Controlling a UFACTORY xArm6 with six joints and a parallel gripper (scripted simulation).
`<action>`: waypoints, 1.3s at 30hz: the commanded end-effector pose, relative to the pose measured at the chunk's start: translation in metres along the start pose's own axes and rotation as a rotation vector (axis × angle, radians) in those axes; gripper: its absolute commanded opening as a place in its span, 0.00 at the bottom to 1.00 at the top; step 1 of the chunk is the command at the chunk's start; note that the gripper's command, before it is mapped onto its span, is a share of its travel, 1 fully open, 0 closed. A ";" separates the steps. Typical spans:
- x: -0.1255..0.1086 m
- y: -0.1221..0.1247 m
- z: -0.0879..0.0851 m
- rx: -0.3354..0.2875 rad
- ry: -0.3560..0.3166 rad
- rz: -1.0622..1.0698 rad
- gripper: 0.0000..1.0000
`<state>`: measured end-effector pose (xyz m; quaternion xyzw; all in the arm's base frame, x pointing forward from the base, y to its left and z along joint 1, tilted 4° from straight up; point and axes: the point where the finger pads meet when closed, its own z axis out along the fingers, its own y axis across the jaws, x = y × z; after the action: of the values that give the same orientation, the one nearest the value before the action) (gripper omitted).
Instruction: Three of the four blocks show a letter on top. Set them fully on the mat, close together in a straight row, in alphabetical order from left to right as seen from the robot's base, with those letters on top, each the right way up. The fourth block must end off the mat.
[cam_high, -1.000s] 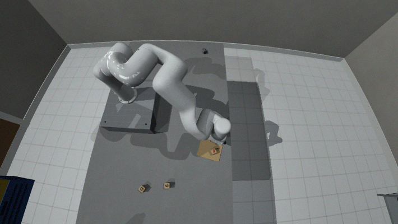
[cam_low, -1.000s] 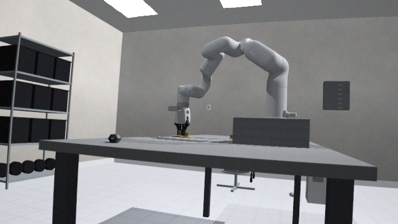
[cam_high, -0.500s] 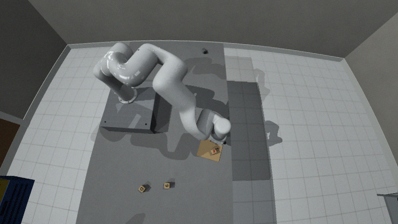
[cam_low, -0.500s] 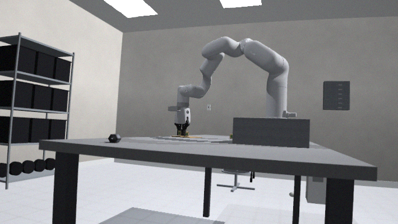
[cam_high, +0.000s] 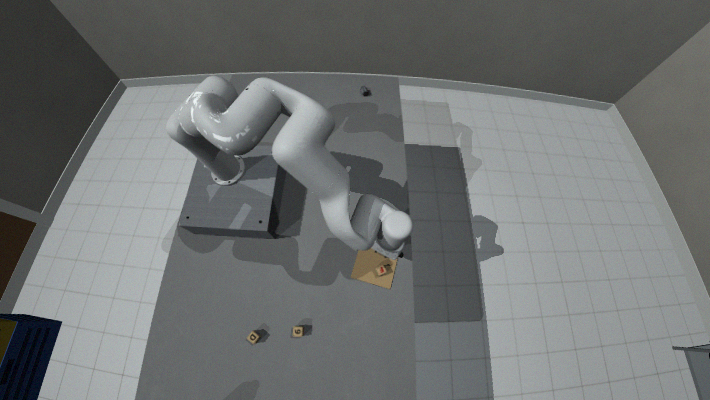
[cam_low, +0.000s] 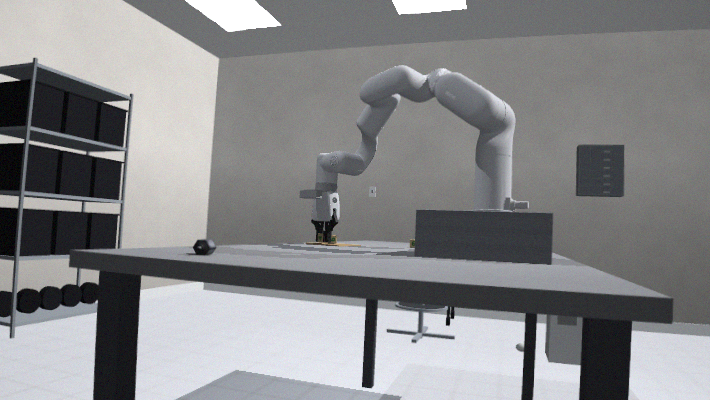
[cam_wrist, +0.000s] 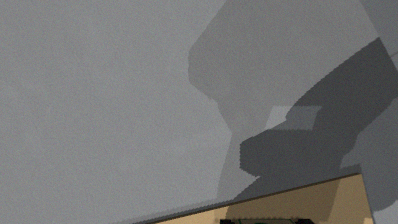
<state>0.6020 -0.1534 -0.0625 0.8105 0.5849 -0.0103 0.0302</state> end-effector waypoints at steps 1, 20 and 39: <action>0.000 0.002 -0.002 -0.005 0.000 0.000 0.28; 0.000 0.002 0.001 -0.005 0.000 0.000 0.28; 0.000 0.002 0.002 -0.005 0.000 0.000 0.28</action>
<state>0.6021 -0.1536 -0.0664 0.8105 0.5849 -0.0103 0.0302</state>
